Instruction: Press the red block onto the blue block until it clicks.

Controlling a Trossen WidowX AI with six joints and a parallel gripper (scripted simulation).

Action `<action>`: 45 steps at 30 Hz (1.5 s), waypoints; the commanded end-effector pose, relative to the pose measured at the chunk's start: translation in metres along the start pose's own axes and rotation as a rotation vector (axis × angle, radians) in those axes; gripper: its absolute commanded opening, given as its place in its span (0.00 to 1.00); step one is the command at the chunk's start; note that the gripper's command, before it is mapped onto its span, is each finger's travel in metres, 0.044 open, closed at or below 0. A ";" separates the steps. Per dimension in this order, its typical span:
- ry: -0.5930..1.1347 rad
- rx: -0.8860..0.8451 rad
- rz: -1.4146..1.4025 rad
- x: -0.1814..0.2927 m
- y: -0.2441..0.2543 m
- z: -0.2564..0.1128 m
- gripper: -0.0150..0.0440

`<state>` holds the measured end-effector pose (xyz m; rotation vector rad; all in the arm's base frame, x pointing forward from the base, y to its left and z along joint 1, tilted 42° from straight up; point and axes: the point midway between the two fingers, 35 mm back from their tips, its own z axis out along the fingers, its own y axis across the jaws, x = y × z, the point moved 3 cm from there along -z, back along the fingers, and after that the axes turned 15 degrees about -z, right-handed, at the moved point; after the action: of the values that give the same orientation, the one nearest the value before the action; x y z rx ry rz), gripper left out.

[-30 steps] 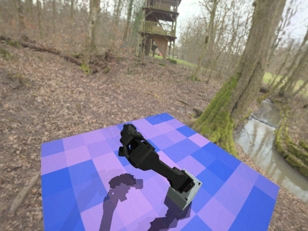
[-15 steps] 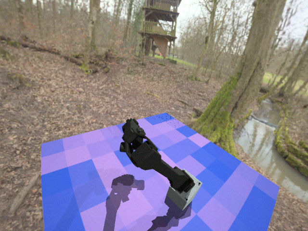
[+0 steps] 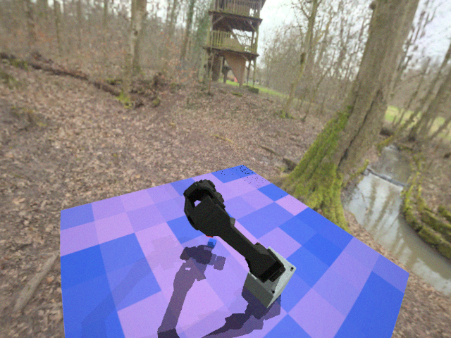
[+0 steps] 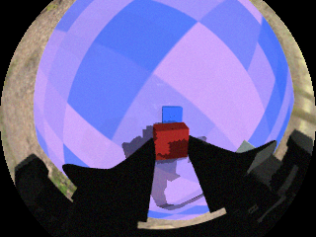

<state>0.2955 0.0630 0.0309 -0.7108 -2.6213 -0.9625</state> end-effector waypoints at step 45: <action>0.004 0.004 0.067 -0.003 -0.013 0.050 0.25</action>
<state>0.2886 0.0859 -0.0141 -0.7856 -2.5837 -0.9347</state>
